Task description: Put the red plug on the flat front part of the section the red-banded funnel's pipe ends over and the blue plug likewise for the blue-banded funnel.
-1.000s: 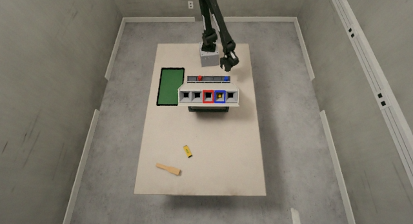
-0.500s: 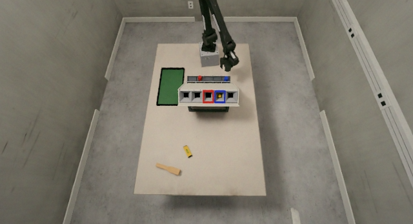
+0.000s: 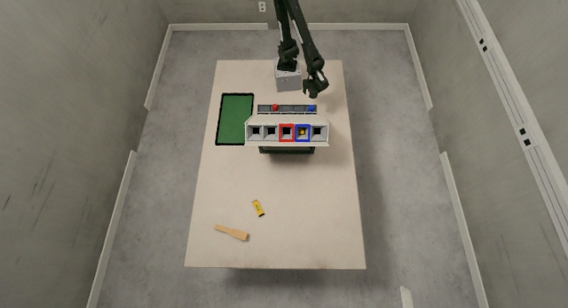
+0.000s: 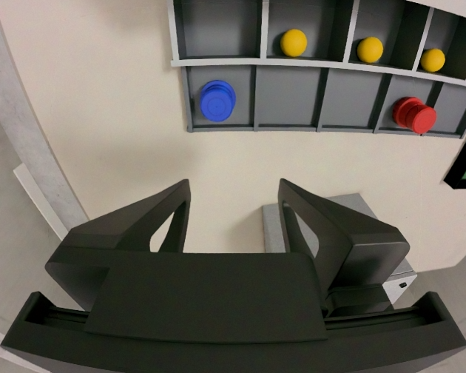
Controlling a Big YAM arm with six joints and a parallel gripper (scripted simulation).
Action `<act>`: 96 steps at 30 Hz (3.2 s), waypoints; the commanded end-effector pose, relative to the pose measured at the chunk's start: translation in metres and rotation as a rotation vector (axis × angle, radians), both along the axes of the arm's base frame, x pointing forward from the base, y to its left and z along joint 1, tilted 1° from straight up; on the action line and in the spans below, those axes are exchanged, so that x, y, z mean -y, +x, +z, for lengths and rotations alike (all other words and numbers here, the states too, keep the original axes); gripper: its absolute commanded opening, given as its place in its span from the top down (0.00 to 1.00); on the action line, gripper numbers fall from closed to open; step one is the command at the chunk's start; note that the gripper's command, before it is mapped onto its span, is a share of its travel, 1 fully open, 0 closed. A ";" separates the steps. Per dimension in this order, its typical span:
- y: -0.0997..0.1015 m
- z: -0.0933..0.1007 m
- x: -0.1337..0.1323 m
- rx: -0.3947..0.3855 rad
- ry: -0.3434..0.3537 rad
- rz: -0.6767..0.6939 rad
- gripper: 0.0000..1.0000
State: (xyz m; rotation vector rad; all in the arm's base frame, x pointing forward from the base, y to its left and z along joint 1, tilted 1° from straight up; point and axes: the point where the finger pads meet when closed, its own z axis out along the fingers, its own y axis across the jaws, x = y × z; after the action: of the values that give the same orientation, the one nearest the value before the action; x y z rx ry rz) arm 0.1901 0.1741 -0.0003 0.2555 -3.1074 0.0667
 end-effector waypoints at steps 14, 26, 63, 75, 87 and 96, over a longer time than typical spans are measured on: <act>0.019 0.012 -0.022 0.011 0.009 0.000 0.41; 0.020 0.013 -0.025 0.009 0.007 -0.001 0.41; 0.104 0.128 0.114 0.038 0.026 0.005 0.41; 0.108 0.132 0.120 0.018 0.017 -0.009 0.41; 0.108 0.132 0.120 -0.003 0.009 -0.020 0.41; 0.108 0.133 0.120 -0.008 0.009 -0.014 0.41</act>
State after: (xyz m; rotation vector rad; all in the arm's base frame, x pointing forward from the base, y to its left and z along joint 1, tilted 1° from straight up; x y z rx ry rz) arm 0.2768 0.0518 0.1169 0.2355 -3.0708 0.0551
